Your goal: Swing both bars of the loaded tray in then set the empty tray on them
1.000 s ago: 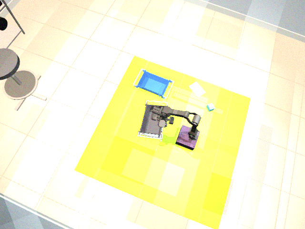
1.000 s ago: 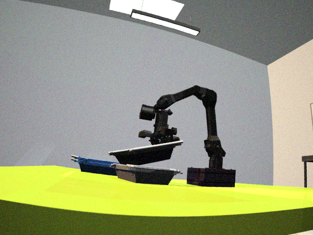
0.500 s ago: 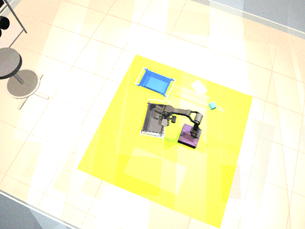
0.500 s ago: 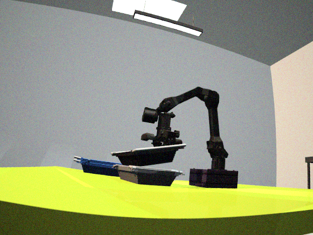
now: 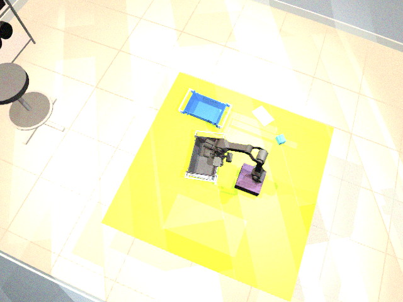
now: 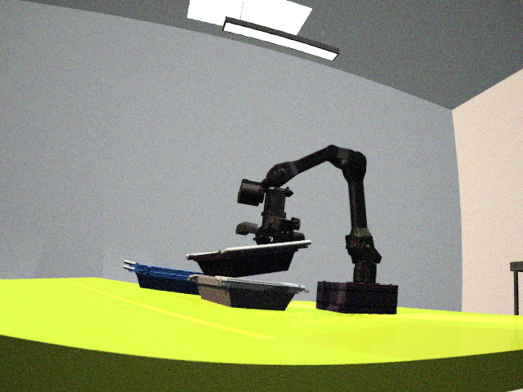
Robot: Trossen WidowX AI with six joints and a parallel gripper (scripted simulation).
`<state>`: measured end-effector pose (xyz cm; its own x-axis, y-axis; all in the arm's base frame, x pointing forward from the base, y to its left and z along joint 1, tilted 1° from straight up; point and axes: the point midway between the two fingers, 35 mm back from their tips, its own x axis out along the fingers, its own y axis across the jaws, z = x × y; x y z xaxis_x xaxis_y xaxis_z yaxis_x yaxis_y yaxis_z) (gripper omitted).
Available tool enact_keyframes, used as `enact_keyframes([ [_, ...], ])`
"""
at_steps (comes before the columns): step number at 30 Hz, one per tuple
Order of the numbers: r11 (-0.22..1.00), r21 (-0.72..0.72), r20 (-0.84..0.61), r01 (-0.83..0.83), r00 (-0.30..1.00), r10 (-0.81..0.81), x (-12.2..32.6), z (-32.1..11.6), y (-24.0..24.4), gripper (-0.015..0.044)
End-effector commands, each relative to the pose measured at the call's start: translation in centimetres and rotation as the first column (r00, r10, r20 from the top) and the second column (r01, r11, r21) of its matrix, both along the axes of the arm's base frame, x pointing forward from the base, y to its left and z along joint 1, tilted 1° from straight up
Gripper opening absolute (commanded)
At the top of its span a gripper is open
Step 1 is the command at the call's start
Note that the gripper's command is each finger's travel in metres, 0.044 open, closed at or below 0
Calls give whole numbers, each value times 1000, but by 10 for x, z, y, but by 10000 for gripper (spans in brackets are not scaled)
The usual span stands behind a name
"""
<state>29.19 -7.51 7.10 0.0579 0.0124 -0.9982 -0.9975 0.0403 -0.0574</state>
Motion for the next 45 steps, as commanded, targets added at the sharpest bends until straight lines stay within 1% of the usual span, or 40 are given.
enact_keyframes([
  [1, 1000, 1, -20, -1, 1000, 1, -4, -5, 0, 0],
  [32, 1000, 1, -20, -1, 1000, 1, -4, -5, 0, 0],
  [33, 1000, 0, -1, 0, 1000, 0, 0, -1, 0, 0],
  [45, 1000, 1, -20, -1, 1000, 1, -6, -14, 1, 0],
])
